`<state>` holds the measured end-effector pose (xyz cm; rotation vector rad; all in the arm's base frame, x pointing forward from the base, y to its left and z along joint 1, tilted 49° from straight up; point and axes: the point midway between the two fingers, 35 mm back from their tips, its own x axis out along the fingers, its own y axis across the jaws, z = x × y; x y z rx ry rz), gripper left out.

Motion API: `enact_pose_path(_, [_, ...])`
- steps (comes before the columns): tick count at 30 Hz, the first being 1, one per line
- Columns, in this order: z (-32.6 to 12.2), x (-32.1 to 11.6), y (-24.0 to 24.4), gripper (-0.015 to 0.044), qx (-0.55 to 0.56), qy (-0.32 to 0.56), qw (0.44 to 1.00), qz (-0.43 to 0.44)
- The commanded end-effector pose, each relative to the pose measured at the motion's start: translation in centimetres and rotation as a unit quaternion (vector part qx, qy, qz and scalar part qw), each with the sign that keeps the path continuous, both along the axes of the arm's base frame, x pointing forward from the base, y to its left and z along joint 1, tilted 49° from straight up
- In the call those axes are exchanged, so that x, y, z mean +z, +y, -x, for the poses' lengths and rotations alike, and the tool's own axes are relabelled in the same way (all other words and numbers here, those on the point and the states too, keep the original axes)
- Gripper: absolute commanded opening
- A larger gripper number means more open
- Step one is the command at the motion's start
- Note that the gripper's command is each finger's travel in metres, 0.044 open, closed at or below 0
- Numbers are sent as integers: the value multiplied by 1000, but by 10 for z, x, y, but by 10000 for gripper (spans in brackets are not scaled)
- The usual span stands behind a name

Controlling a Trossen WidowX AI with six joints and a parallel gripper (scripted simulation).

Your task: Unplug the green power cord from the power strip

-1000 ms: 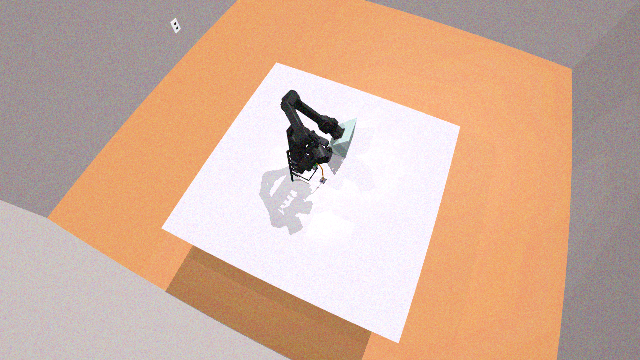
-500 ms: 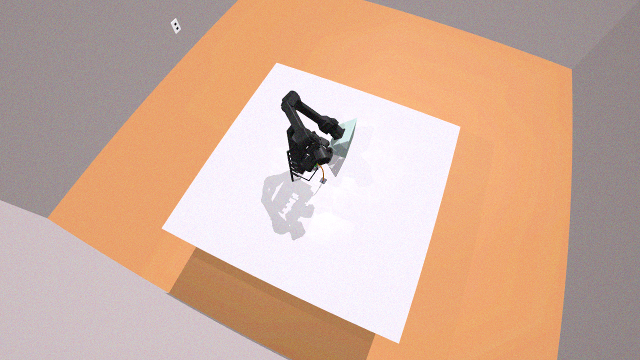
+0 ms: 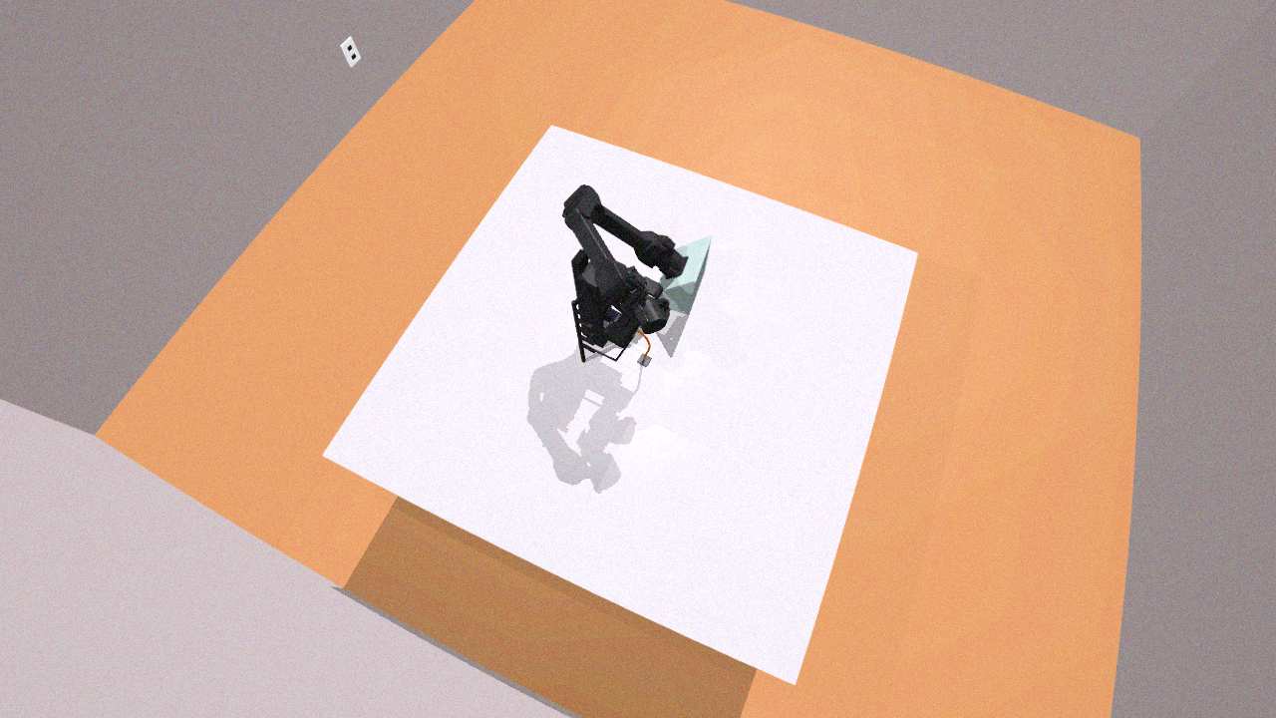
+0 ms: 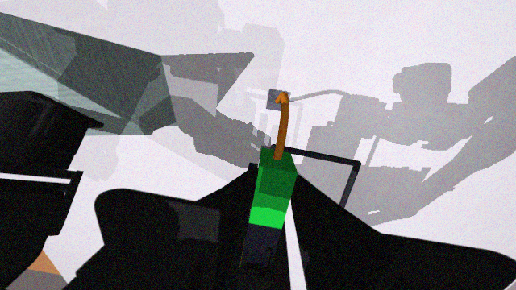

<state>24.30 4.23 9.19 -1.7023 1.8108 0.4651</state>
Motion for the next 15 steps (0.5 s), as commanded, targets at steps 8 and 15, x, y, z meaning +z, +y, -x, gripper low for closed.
enact_pose_path(8, [-3,-11,17,105,8,-6,1000,-19])
enact_pose_path(15, [-3,-11,17,289,8,-6,1000,-19])
